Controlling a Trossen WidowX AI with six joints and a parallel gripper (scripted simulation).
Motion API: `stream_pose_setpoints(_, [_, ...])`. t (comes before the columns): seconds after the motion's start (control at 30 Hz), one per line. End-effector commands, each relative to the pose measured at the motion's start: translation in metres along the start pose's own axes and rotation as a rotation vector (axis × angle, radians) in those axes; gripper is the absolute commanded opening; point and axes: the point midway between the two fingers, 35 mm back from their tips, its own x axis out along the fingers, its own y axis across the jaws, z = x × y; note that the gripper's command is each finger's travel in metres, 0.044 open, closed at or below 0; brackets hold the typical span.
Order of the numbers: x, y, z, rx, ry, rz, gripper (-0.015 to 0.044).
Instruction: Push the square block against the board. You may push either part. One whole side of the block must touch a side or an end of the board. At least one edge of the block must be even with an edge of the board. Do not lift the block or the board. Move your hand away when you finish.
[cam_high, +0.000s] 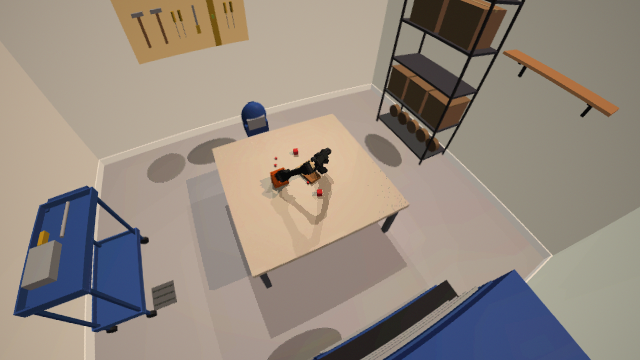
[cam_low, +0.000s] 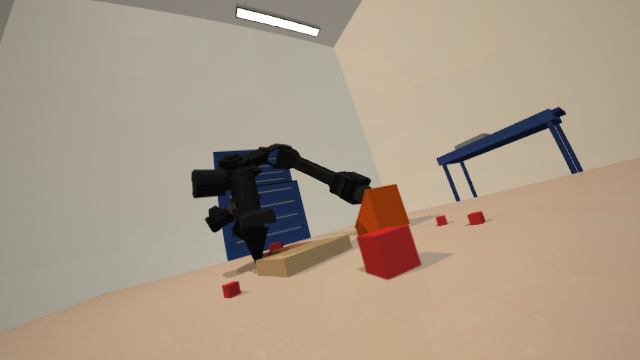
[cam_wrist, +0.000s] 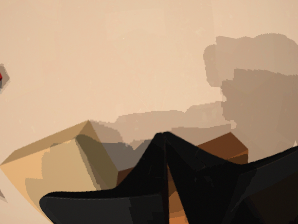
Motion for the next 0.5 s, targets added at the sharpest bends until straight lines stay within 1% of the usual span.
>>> stream_pose_setpoints(0.0, [0.010,0.002,-0.001,-0.013,0.001,-0.008,0.0000])
stream_pose_setpoints(0.47, [0.010,0.002,-0.019,-0.014,0.002,-0.007,0.0000])
